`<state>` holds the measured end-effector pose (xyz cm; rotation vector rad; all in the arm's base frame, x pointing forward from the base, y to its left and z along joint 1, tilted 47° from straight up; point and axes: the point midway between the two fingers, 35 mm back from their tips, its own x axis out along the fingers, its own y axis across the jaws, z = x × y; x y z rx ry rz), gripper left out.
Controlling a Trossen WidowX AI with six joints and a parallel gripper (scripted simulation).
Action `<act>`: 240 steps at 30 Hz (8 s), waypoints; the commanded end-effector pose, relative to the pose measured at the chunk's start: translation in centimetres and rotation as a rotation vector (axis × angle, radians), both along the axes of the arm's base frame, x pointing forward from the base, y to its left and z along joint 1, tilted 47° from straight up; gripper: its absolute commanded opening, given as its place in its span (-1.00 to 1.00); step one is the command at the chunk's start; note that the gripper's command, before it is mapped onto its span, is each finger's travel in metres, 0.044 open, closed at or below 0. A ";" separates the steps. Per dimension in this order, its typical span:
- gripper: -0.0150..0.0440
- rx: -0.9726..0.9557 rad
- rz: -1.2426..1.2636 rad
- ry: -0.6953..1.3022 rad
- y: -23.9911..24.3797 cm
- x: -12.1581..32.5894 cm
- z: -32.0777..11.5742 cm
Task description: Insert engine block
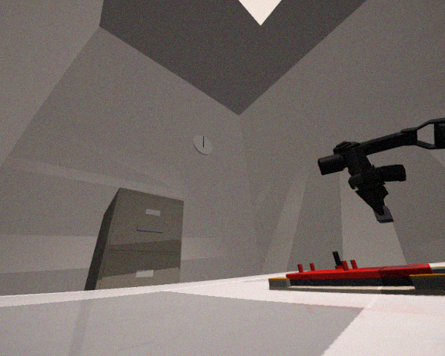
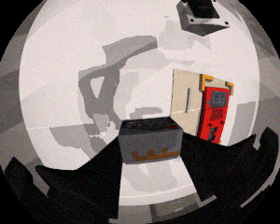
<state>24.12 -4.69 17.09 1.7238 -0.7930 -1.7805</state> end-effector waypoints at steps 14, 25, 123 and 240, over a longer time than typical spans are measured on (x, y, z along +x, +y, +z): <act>-0.49 -0.017 -0.358 -0.379 -0.4 -0.1 -0.4; -0.49 -0.033 -0.622 -0.656 -0.5 -0.1 -0.5; -0.49 -0.129 -2.138 -2.264 -7.3 -0.5 -7.0; 0.73 -0.128 -2.142 -2.271 -9.1 0.1 -8.4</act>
